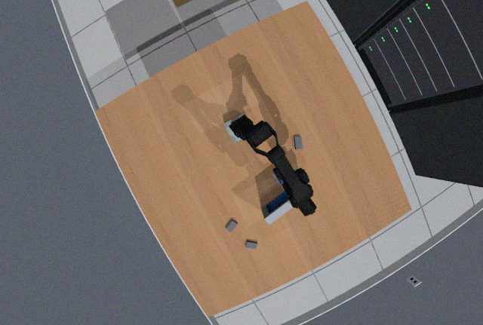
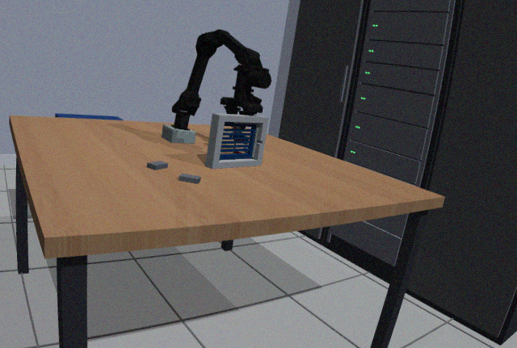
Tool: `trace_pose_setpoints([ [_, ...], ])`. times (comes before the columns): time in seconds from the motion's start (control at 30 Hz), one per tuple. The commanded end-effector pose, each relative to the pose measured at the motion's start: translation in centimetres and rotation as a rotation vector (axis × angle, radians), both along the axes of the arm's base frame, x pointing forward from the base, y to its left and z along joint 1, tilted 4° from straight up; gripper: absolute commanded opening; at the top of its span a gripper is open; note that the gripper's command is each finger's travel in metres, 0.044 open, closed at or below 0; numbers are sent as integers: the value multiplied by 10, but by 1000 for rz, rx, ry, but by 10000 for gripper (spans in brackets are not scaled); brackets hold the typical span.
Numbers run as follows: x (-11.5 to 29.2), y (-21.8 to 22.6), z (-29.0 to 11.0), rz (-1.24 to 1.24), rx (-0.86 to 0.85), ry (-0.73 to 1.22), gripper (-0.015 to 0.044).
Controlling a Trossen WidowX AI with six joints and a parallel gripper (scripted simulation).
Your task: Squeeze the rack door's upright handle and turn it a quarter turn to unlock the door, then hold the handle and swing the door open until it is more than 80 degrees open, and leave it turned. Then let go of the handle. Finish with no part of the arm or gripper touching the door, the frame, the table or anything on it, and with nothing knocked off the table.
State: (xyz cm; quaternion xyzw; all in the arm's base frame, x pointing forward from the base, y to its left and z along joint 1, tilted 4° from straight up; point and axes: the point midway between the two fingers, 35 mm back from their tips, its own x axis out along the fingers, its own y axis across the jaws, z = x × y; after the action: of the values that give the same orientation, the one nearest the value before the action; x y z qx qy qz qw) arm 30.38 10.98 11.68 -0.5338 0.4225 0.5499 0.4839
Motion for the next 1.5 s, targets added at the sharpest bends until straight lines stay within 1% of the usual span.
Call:
trace_pose_setpoints([
  [0.0, 0, -1, -1, -224, 6, 17, 299],
  [1.47, 0, -1, -1, -2395, 92, 191, 299],
])
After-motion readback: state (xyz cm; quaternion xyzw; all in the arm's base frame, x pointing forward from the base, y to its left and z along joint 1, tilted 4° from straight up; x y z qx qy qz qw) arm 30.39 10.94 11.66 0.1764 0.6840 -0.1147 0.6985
